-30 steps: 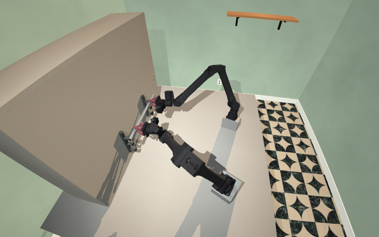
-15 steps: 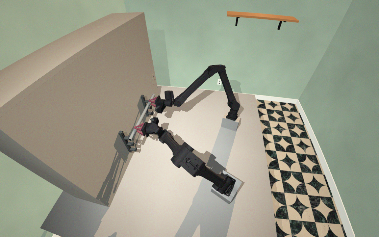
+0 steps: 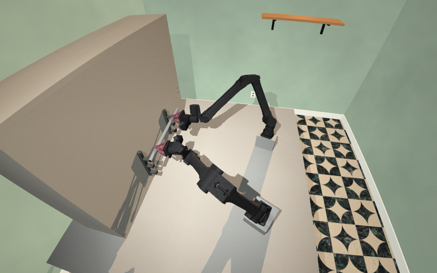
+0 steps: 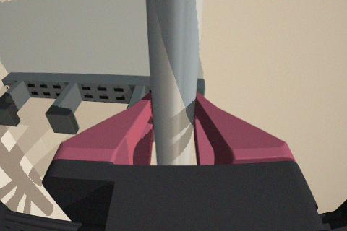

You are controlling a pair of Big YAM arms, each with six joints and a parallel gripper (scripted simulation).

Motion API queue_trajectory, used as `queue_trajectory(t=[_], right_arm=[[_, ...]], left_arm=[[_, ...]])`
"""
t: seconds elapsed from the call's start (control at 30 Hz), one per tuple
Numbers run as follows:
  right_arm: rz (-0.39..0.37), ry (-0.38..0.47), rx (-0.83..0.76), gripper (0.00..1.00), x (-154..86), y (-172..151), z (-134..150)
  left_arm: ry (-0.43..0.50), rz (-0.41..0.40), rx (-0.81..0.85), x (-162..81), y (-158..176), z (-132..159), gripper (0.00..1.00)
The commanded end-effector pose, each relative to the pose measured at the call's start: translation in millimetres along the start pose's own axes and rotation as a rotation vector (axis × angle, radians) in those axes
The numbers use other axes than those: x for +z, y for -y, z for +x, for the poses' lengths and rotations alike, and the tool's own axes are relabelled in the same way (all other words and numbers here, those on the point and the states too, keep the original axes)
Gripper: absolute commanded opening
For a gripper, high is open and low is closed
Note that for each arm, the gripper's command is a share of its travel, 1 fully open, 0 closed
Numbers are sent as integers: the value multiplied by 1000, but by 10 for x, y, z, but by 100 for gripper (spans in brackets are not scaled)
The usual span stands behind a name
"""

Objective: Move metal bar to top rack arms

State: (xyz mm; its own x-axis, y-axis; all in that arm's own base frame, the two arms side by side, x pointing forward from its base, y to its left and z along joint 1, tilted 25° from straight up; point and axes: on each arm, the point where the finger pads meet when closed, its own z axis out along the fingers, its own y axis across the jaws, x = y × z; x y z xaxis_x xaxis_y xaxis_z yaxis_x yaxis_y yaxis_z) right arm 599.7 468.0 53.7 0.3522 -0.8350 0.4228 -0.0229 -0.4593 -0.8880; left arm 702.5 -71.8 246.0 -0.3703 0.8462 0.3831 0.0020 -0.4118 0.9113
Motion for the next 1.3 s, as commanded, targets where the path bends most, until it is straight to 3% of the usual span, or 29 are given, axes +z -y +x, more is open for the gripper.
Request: queue_trajectory(t=[0.0,0.83,1.0,1.27], right_arm=[[98,15,12,0,54,624,-112],[98,15,12,0,43,660,-110],[98,15,12,0,55,865,-147],[98,15,12,0,74,939,-153]], left_arm=[[-6,-91,-42,127,-586,-7,0],[-6,-91,-42,126,-605,-8,0],[-6,-91,-42,125,-612,-8,0],[-6,-91,-42,125,-623,-8,0]])
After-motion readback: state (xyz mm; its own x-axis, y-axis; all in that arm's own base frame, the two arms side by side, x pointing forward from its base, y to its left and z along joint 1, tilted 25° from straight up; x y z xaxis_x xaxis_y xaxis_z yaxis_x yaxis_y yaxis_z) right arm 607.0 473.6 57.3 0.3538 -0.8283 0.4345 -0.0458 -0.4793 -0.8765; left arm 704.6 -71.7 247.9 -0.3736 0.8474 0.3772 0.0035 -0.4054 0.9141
